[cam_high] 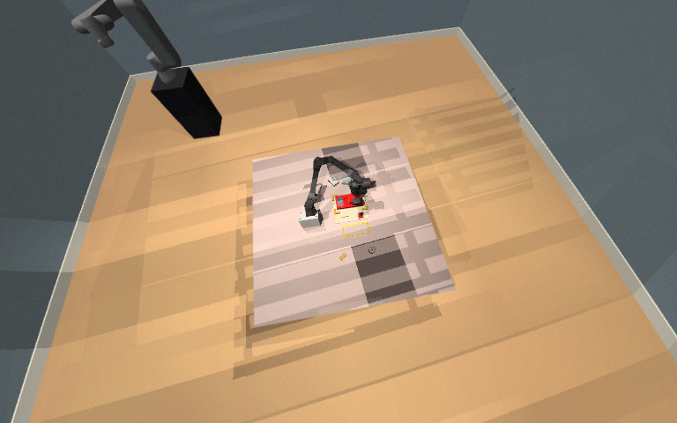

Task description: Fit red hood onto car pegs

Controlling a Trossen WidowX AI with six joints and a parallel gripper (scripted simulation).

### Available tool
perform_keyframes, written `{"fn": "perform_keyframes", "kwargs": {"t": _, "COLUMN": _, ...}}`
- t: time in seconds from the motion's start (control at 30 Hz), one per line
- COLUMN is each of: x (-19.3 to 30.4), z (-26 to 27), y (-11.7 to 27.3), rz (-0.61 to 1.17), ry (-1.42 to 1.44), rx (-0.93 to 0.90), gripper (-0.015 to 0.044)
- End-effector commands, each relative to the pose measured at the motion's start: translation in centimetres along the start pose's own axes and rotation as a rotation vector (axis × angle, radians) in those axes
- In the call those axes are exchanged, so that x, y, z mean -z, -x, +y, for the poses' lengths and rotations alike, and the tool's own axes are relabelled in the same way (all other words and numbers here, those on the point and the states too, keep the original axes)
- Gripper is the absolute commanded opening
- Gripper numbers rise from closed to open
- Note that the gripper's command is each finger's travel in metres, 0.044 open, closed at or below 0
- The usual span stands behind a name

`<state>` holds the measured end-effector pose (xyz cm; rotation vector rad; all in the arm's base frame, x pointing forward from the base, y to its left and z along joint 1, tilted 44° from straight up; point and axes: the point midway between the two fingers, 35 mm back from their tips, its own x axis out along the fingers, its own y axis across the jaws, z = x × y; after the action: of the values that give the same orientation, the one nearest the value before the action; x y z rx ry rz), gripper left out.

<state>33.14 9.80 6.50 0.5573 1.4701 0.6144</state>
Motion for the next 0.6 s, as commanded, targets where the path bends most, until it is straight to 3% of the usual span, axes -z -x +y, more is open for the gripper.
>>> {"fn": "perform_keyframes", "kwargs": {"t": 0.0, "x": 0.15, "z": 0.03, "y": -0.32, "rz": 0.005, "ry": -0.005, "rx": -0.005, "gripper": 0.0000}}
{"fn": "perform_keyframes", "kwargs": {"t": 0.57, "x": 0.12, "z": 0.02, "y": -0.45, "rz": 0.004, "ry": -0.005, "rx": -0.005, "gripper": 0.0000}}
